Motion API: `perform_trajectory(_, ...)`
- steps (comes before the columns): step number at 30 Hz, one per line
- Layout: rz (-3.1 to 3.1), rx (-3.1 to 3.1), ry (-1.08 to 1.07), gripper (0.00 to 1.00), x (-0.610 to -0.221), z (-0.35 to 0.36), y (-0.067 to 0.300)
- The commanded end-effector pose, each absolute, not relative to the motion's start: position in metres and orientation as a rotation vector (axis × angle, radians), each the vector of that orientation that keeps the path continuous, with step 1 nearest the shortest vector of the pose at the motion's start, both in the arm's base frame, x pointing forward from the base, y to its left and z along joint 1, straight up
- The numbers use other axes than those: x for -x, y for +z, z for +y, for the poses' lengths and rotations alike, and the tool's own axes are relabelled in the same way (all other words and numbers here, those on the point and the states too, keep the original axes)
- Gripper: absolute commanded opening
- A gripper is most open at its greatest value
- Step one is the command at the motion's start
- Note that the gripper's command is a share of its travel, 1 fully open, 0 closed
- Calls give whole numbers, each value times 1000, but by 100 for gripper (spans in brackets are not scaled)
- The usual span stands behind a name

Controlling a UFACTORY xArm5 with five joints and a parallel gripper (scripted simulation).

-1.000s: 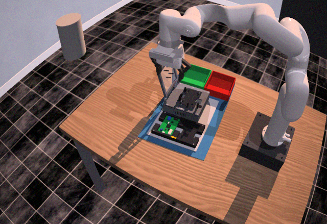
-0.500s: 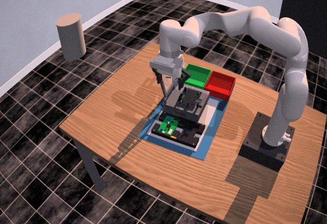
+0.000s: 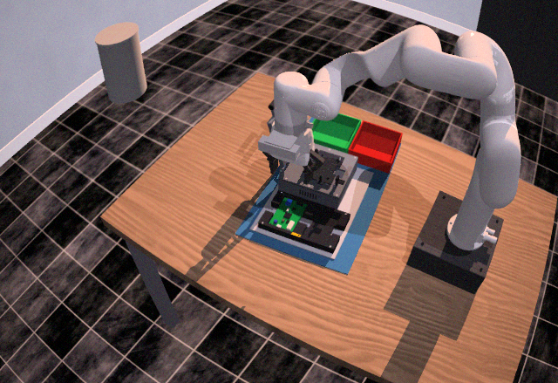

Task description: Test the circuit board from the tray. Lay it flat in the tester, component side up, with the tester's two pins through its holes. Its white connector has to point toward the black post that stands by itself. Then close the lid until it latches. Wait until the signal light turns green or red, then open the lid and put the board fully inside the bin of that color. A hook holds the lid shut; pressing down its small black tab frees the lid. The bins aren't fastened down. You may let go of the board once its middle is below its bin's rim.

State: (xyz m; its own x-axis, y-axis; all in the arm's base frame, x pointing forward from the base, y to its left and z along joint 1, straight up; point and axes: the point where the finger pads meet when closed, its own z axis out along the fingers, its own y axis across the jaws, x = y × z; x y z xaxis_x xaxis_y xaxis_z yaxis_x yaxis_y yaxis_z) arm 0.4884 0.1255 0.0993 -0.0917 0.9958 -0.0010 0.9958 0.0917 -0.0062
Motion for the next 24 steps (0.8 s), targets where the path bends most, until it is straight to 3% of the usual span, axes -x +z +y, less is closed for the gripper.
perform_trajectory(1,-2322,2118,-4,100,-494,127,60)
perform_trajectory(13,-2322,2118,-4,100,-494,127,5)
perform_trajectory(24,-2322,2118,-4,100,-494,127,-5)
